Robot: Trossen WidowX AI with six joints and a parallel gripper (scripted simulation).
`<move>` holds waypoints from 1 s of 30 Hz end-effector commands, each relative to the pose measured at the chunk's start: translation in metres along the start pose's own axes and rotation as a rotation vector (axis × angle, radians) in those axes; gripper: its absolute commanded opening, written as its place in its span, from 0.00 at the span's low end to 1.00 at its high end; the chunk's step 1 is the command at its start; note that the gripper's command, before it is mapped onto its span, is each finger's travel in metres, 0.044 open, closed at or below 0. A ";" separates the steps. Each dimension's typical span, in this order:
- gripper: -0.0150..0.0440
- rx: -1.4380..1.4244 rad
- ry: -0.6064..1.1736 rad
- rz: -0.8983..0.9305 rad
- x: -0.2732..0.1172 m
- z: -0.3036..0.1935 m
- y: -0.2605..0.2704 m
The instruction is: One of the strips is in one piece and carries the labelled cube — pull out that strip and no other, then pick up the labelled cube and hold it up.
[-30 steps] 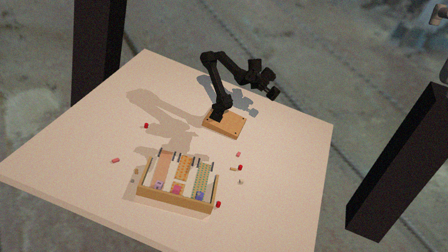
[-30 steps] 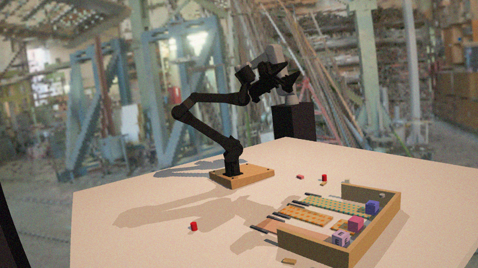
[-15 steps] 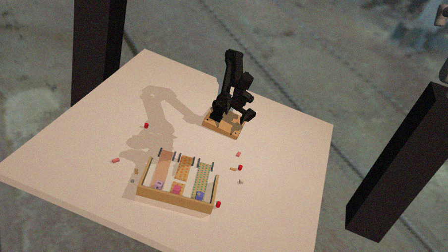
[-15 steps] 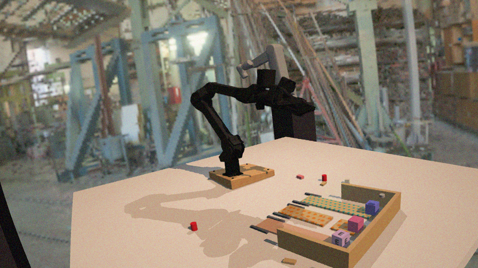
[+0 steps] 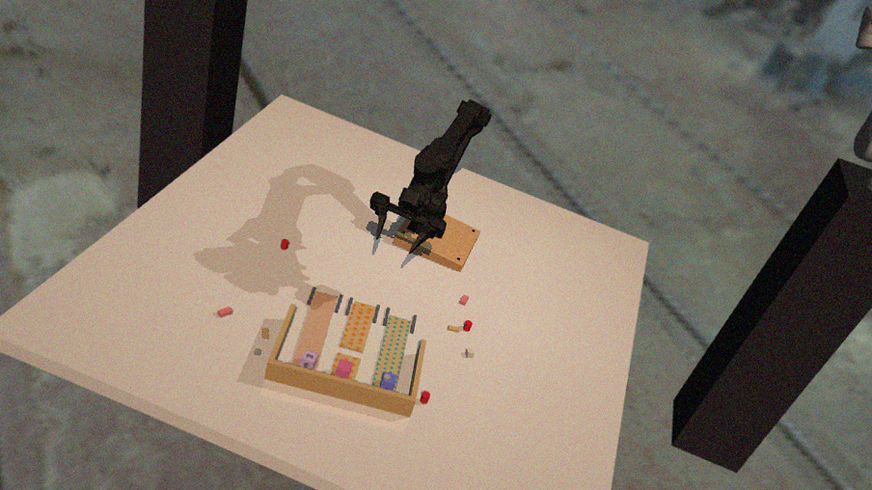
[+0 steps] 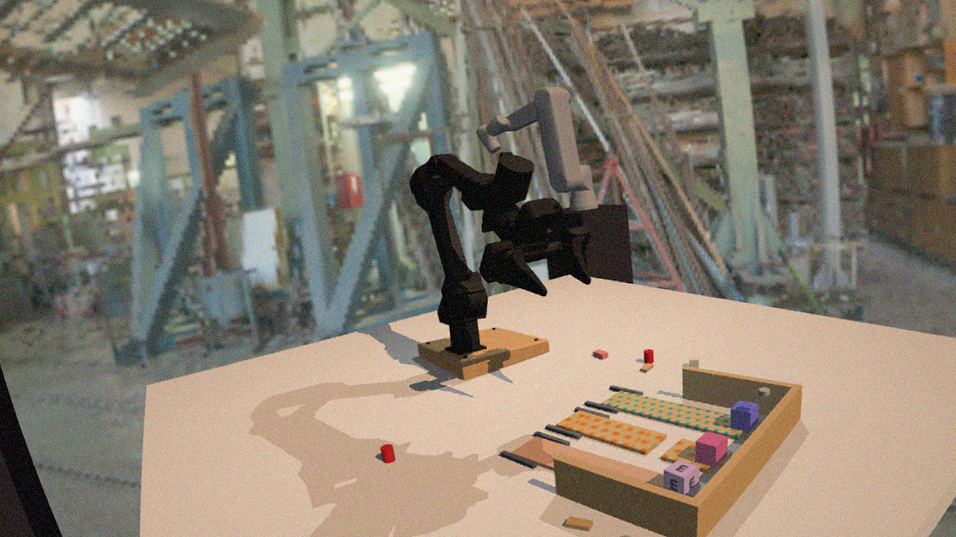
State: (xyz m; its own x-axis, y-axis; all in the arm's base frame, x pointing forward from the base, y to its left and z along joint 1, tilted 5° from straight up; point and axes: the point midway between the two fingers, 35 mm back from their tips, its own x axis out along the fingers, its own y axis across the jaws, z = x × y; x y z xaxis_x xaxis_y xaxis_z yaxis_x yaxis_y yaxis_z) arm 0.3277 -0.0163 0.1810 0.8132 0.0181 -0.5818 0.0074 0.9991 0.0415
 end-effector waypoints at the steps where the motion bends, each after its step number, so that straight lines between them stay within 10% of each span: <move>1: 0.93 0.031 0.022 0.003 0.001 -0.003 -0.004; 14: 0.93 0.031 0.022 0.003 0.001 -0.003 -0.004; 30: 0.25 -0.134 0.624 0.000 0.088 -0.008 -0.072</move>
State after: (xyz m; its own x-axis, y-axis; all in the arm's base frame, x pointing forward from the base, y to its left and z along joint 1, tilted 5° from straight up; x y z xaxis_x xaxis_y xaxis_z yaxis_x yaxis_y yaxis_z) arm 0.3816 -0.0661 0.1449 0.4795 -0.0090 -0.8775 -0.0476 0.9982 -0.0362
